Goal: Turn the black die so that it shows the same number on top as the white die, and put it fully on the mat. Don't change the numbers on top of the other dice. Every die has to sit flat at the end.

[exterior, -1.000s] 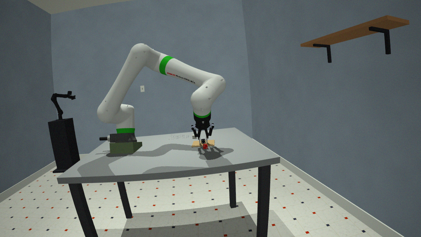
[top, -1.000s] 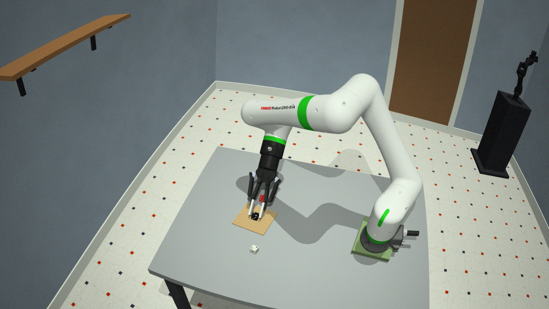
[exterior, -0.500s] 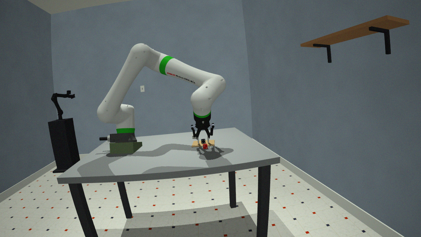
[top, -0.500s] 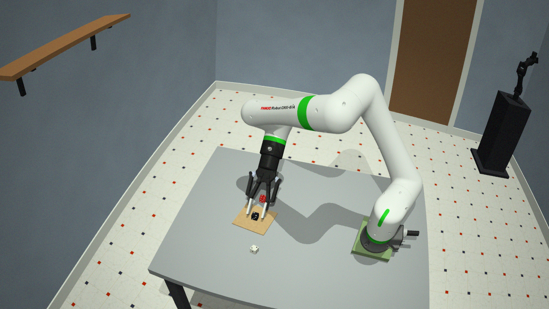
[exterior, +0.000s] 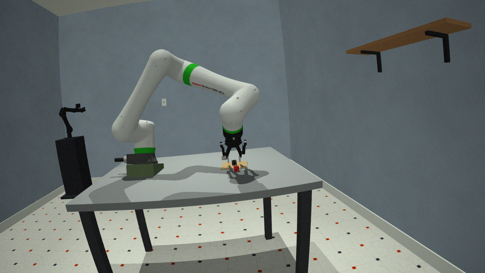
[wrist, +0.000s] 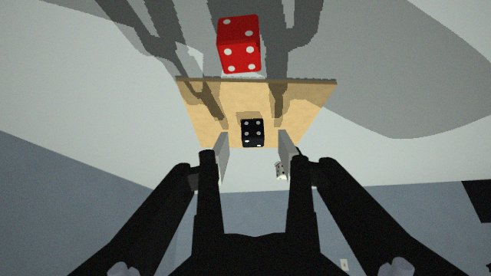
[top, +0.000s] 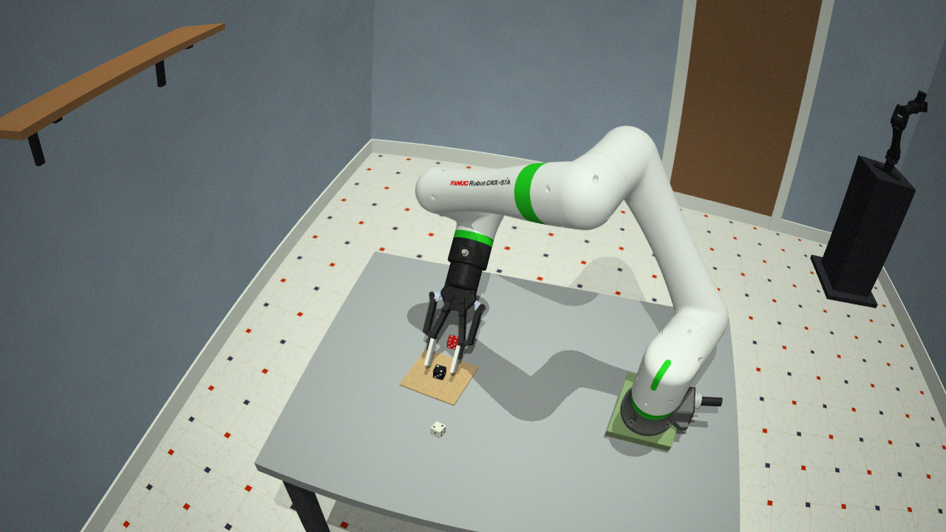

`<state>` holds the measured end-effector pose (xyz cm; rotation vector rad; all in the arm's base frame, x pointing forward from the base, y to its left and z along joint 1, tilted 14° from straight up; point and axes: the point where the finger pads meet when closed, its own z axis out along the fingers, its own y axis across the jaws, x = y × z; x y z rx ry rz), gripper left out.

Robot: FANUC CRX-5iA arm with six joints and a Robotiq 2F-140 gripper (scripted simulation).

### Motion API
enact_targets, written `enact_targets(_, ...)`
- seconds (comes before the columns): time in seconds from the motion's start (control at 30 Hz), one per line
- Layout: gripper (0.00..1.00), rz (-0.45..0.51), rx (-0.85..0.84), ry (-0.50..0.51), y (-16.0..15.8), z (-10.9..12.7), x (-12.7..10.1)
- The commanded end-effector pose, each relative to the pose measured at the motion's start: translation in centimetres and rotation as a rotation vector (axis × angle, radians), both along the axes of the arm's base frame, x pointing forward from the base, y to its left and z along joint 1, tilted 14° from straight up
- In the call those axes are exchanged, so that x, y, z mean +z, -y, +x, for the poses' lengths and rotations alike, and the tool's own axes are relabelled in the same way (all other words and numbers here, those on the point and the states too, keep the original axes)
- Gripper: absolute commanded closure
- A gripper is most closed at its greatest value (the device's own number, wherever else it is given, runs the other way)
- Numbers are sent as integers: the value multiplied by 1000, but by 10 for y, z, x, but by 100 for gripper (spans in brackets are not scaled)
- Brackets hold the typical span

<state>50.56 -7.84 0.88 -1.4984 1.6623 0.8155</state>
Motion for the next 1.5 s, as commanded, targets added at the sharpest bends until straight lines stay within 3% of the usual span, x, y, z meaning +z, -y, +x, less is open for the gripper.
enact_targets(0.0,63,0,0,0,1,0,4)
enact_targets(0.5,63,0,0,0,12,-2,50)
enact_targets(0.93,63,-5,0,-1,13,-3,58)
enact_targets(1.13,63,-87,1,-18,11,-3,57)
enact_targets(1.33,63,-255,-5,-30,11,-3,61)
enact_targets(1.47,63,-261,-6,-30,9,-2,64)
